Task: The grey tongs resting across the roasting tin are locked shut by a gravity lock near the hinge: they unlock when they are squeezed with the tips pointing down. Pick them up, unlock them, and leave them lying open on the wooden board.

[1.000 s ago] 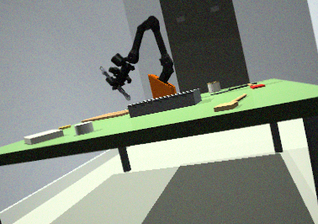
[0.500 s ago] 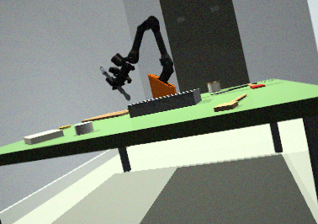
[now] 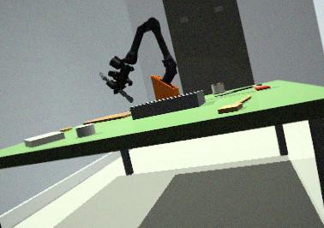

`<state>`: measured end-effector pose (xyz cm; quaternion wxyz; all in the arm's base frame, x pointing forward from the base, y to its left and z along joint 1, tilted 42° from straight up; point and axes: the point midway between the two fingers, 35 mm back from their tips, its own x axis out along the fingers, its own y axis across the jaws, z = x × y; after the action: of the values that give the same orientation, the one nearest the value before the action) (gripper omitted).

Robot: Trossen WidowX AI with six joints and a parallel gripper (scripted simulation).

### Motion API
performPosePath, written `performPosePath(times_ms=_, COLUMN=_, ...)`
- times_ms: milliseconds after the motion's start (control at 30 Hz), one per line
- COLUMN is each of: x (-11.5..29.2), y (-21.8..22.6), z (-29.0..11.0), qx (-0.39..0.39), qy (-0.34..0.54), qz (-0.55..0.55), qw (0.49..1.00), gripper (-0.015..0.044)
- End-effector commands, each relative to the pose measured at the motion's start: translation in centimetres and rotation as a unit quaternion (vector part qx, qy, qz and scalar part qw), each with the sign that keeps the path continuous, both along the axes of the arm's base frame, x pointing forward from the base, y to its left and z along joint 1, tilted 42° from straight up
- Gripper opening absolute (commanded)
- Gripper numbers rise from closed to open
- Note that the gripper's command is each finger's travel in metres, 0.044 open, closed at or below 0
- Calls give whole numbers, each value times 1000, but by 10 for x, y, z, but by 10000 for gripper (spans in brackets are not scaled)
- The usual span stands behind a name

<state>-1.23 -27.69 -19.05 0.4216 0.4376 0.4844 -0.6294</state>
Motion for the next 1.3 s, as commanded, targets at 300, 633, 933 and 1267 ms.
performPosePath(times_ms=300, x=0, y=-18, z=-14, qx=80, qy=-16, qz=-18, qw=996, gripper=-150)
performPosePath(times_ms=633, x=-2, y=-23, z=-19, qx=149, qy=-29, qz=-33, qw=988, gripper=-150)
performPosePath(times_ms=933, x=-4, y=-25, z=-19, qx=208, qy=-41, qz=-50, qw=976, gripper=-150)
performPosePath(times_ms=1267, x=-5, y=-27, z=-14, qx=272, qy=-54, qz=-68, qw=958, gripper=-150)
